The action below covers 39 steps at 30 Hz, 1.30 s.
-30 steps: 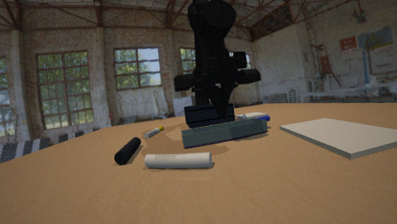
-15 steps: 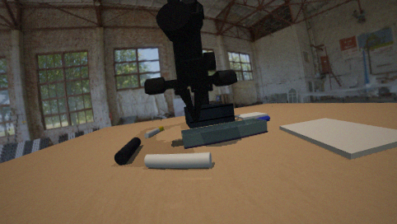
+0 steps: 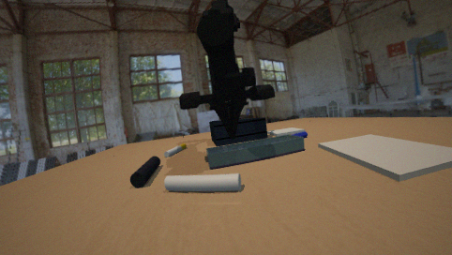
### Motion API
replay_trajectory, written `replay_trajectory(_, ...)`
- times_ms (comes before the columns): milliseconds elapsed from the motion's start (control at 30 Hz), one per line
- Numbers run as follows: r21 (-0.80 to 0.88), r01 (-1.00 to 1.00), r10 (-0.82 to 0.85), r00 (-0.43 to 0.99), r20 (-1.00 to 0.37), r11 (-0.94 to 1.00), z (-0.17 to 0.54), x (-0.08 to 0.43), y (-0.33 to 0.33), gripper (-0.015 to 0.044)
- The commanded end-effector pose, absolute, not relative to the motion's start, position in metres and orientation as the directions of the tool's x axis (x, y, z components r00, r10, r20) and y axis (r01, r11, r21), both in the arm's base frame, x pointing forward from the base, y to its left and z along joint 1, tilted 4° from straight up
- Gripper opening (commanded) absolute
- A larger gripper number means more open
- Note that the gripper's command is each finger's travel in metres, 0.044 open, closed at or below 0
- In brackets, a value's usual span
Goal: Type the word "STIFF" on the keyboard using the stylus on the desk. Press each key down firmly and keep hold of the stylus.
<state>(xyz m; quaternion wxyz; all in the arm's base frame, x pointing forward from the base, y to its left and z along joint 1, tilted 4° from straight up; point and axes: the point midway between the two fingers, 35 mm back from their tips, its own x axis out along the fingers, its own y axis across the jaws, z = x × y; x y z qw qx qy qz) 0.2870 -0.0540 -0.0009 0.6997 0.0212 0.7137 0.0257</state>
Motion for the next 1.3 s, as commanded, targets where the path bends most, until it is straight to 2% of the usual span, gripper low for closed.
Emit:
replay_trajectory(0, 0.065, 0.000, 0.065, -0.005, -0.998, 0.998, 0.002, 0.287, -0.053, 0.0000)
replay_trajectory(167, 0.065, 0.000, 0.065, -0.005, -0.998, 0.998, 0.002, 0.287, -0.050, 0.0000)
replay_trajectory(400, 0.071, 0.000, 0.071, -0.005, -0.997, 0.997, 0.006, 0.287, 0.019, 0.0000)
replay_trajectory(700, 0.071, 0.000, 0.071, -0.005, -0.997, 0.997, 0.009, 0.287, 0.019, 0.0000)
replay_trajectory(867, 0.071, 0.000, 0.071, -0.005, -0.997, 0.998, 0.064, 0.287, 0.015, 0.0000)
replay_trajectory(1167, 0.070, 0.001, 0.070, 0.008, -0.997, 0.998, 0.064, 0.291, 0.015, 0.0000)
replay_trajectory(1267, 0.071, 0.001, 0.071, 0.007, -0.997, 0.998, 0.064, 0.290, 0.015, 0.0079)
